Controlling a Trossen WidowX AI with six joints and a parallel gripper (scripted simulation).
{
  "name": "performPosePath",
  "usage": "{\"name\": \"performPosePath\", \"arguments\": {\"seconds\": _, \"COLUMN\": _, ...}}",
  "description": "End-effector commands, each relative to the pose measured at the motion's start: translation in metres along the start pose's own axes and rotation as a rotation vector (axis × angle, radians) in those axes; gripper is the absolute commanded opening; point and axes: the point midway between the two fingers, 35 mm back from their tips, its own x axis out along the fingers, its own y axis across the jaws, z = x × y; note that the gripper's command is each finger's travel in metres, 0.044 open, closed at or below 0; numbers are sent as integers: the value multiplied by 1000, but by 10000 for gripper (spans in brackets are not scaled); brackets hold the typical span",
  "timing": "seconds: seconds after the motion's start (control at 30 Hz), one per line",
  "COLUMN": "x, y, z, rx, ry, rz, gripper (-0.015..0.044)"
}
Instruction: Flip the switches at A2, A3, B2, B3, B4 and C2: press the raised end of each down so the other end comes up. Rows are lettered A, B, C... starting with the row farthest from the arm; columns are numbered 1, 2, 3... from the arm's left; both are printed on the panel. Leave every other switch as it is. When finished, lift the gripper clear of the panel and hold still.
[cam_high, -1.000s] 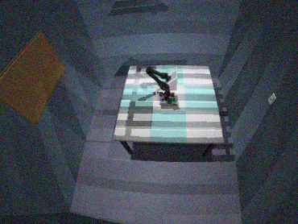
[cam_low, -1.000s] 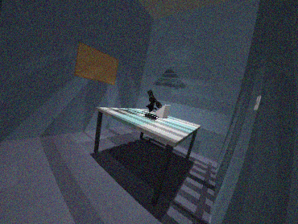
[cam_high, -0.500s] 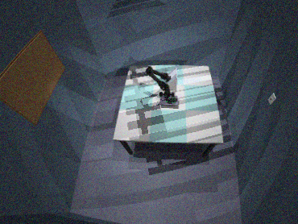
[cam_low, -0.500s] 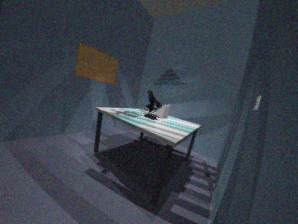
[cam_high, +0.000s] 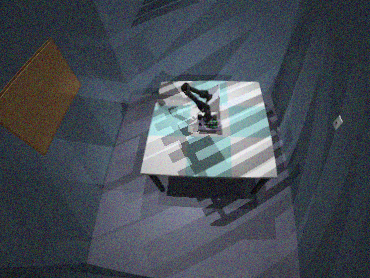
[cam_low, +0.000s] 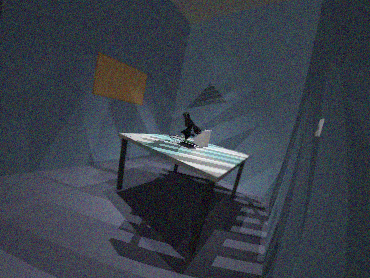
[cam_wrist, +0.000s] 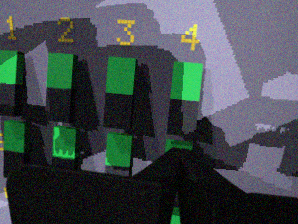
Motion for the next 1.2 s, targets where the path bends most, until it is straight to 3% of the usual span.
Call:
{"name": "performPosePath", "arguments": {"seconds": 0.0, "x": 1, "y": 1, "z": -1, "rx": -9, "ry": 3, "rz": -1, "gripper": 0}}
{"name": "performPosePath", "arguments": {"seconds": 0.13, "x": -2, "y": 0, "z": 0, "rx": -1, "ry": 0, "rz": 0, "gripper": 0}}
{"name": "performPosePath", "arguments": {"seconds": 0.33, "x": -64, "y": 1, "z": -3, "rx": -10, "ry": -22, "rz": 1, "gripper": 0}}
{"name": "performPosePath", "arguments": {"seconds": 0.5, "x": -64, "y": 12, "z": -10, "rx": -10, "ry": -22, "rz": 5, "gripper": 0}}
{"name": "performPosePath", "arguments": {"seconds": 0.67, "x": -63, "y": 63, "z": -61, "rx": -10, "ry": -21, "rz": 5, "gripper": 0}}
{"name": "performPosePath", "arguments": {"seconds": 0.83, "x": -61, "y": 65, "z": -63, "rx": -10, "ry": -22, "rz": 5, "gripper": 0}}
{"name": "performPosePath", "arguments": {"seconds": 0.97, "x": -29, "y": 64, "z": -63, "rx": -10, "ry": -46, "rz": 4, "gripper": 0}}
{"name": "performPosePath", "arguments": {"seconds": 1.17, "x": -27, "y": 64, "z": -63, "rx": -10, "ry": -47, "rz": 3, "gripper": 0}}
